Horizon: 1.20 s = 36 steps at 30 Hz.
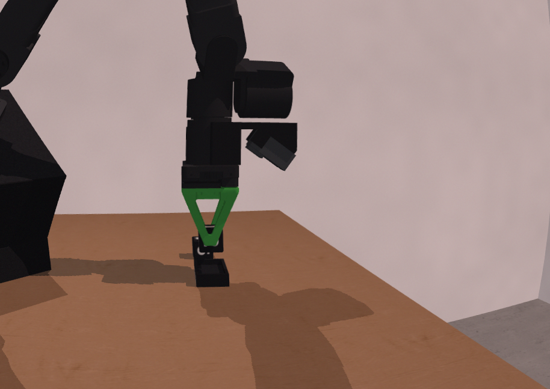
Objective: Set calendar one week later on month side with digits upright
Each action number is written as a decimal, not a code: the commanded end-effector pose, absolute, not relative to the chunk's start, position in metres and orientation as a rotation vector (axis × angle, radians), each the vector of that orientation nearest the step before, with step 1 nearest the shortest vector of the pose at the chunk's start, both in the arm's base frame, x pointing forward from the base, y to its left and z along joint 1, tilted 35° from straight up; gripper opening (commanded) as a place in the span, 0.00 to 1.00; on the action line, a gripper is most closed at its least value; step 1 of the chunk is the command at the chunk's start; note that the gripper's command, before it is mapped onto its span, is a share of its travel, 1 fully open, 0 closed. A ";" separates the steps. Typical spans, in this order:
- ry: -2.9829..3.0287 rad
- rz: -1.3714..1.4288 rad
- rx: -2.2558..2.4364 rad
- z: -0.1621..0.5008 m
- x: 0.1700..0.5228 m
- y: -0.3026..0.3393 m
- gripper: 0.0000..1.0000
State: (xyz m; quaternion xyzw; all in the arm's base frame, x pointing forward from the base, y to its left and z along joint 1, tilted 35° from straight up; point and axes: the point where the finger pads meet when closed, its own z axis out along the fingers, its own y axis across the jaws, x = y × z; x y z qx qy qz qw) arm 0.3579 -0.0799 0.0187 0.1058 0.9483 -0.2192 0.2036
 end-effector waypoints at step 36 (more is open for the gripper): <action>2.601 -0.595 0.290 0.011 0.378 -0.089 0.26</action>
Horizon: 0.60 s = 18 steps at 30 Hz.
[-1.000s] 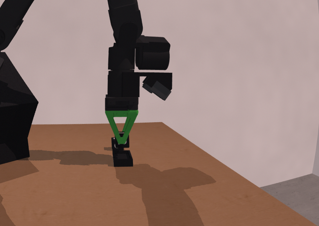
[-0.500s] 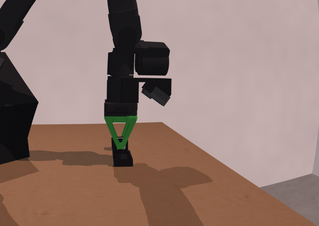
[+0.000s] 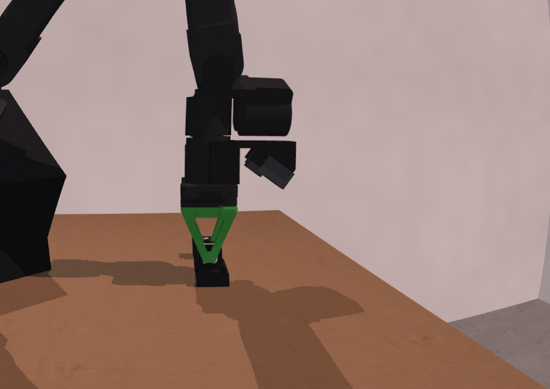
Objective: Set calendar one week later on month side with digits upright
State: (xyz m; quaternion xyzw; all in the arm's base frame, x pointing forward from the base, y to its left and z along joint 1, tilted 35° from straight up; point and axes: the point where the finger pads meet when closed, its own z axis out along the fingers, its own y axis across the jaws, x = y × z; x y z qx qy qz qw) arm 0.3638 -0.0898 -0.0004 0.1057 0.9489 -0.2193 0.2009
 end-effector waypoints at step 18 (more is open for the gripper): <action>2.609 -0.597 0.292 0.008 0.378 -0.090 0.26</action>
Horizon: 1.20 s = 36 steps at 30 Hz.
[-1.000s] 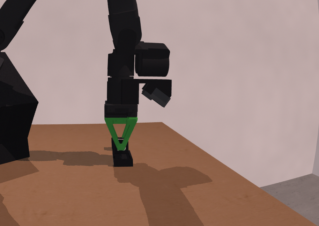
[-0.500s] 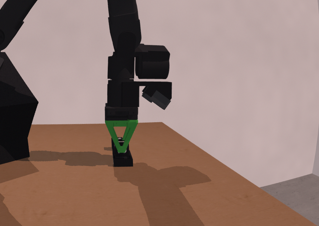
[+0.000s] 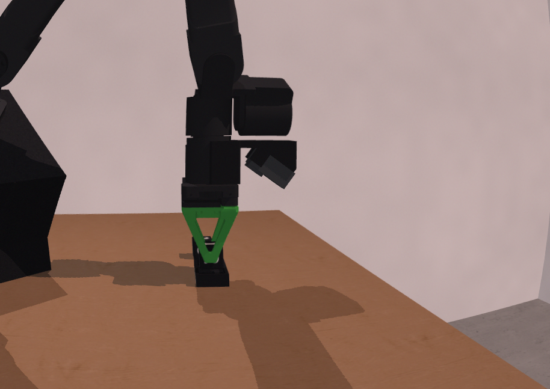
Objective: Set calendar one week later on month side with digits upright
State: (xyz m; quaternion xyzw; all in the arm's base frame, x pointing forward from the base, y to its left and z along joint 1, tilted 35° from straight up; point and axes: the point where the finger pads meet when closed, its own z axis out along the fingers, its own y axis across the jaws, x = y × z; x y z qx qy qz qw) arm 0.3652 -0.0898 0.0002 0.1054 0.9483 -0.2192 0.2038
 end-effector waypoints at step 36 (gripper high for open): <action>2.610 -0.596 0.289 0.008 0.375 -0.089 0.26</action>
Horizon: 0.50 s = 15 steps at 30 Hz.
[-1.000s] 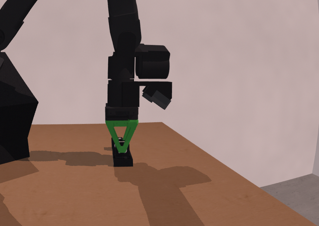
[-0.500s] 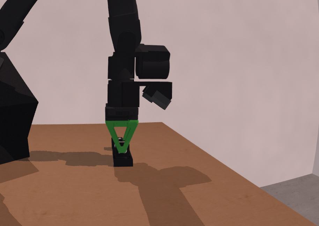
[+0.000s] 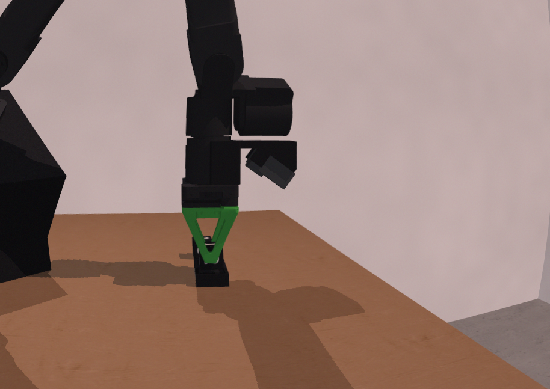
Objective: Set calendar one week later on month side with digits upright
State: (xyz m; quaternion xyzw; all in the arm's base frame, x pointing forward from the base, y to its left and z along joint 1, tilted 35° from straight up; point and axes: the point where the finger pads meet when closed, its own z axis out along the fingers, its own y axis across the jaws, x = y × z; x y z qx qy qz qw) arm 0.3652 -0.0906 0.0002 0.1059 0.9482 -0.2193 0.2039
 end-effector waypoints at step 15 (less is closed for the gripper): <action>2.612 -0.597 0.287 0.007 0.374 -0.089 0.26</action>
